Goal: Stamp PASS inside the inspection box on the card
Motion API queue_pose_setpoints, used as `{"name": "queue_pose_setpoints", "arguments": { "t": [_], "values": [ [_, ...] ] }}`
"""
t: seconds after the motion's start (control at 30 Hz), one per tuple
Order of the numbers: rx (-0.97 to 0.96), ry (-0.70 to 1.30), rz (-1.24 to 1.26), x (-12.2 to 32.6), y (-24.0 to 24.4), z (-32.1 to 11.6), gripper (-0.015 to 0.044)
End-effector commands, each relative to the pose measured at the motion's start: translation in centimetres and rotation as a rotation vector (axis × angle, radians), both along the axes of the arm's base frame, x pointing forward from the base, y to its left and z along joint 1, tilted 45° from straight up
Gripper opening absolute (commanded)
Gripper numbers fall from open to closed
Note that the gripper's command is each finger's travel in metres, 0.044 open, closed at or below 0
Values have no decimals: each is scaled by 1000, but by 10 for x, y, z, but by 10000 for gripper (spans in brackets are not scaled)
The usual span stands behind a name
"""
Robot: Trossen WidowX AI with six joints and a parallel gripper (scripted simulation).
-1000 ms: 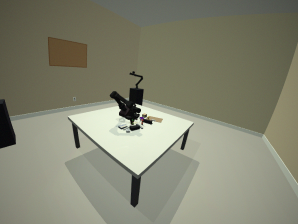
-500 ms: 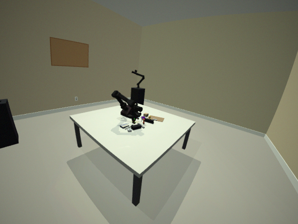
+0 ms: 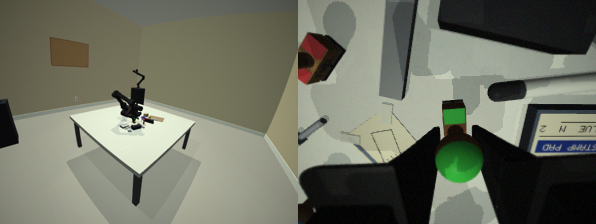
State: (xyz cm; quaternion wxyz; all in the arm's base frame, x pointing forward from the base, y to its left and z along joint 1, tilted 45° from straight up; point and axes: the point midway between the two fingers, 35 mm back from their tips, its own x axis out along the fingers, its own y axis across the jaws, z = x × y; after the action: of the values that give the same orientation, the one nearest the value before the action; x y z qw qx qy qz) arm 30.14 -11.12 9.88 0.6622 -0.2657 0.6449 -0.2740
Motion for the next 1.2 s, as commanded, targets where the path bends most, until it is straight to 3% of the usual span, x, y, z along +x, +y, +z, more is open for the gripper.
{"name": "queue_pose_setpoints", "arguments": {
  "t": [0.0,1.17],
  "values": [
    [-4,-6,-4,1,1,3,0],
    [-7,-5,-4,0,13,15,0]
  ]
}}
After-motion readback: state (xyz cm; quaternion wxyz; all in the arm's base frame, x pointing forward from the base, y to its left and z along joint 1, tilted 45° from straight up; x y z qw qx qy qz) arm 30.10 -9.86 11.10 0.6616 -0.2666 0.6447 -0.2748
